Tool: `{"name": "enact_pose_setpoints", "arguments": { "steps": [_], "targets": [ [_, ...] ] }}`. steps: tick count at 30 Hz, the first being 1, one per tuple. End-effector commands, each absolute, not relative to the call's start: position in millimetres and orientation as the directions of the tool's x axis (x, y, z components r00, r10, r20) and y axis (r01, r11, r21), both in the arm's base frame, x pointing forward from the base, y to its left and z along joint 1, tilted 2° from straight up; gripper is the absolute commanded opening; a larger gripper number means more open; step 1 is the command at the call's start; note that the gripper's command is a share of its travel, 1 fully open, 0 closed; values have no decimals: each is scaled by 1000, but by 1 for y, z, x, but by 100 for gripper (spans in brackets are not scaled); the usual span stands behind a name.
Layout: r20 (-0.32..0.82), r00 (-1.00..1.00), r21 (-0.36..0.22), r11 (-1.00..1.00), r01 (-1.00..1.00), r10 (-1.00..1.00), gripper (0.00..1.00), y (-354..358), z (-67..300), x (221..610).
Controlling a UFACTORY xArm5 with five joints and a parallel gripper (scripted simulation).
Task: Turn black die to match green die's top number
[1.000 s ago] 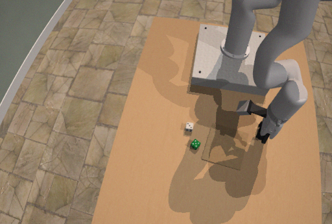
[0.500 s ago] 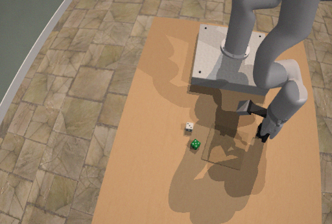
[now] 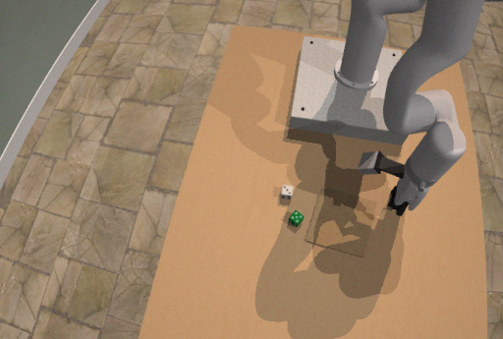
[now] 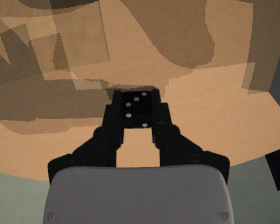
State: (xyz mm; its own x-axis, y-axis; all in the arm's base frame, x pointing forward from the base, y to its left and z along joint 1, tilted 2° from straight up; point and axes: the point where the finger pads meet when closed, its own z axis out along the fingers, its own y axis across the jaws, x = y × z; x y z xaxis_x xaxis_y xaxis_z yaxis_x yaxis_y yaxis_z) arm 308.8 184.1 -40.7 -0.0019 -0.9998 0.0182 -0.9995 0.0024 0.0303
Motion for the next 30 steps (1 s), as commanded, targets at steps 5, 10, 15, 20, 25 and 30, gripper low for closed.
{"name": "enact_pose_setpoints", "arguments": {
  "steps": [5,10,15,20,25,30],
  "targets": [
    [17,-2,28,2,-1000,-1000,21,185,-40,310],
    [17,-2,28,2,-1000,-1000,21,185,-39,310],
    [17,-2,28,2,-1000,-1000,21,186,-26,310],
    [17,-2,28,2,-1000,-1000,21,187,9,311],
    [17,-2,28,2,-1000,-1000,21,187,44,312],
    [17,-2,28,2,-1000,-1000,21,187,55,312]
  ]
}}
